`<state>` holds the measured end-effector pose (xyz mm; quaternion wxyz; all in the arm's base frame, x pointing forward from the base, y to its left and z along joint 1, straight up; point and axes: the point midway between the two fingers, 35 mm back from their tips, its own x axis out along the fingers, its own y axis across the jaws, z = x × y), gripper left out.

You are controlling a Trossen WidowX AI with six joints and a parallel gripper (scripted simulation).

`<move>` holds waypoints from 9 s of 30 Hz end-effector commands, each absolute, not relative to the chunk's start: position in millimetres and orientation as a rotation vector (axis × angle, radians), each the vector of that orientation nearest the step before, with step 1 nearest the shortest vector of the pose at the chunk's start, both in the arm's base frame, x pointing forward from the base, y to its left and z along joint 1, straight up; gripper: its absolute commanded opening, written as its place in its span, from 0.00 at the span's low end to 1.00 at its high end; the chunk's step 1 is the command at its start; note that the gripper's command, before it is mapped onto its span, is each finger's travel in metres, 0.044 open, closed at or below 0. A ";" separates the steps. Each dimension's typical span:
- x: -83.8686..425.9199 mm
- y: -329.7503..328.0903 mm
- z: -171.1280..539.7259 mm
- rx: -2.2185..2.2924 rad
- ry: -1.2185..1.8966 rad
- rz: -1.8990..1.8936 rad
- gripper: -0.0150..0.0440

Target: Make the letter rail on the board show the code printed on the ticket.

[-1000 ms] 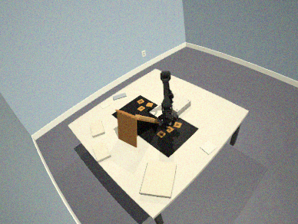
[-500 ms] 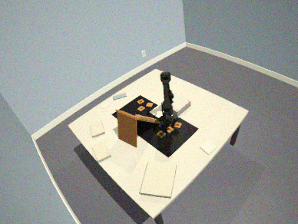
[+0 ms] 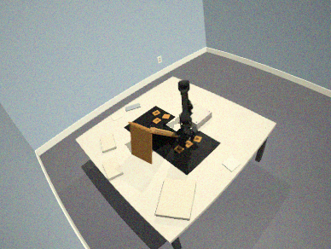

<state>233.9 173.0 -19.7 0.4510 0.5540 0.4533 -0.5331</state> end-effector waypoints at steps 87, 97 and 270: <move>227.2 171.2 -2.7 1.371 1.114 -1.320 0.25; 226.1 170.9 0.2 1.371 1.114 -1.320 0.25; 427.6 -0.9 290.4 0.431 0.484 0.014 0.25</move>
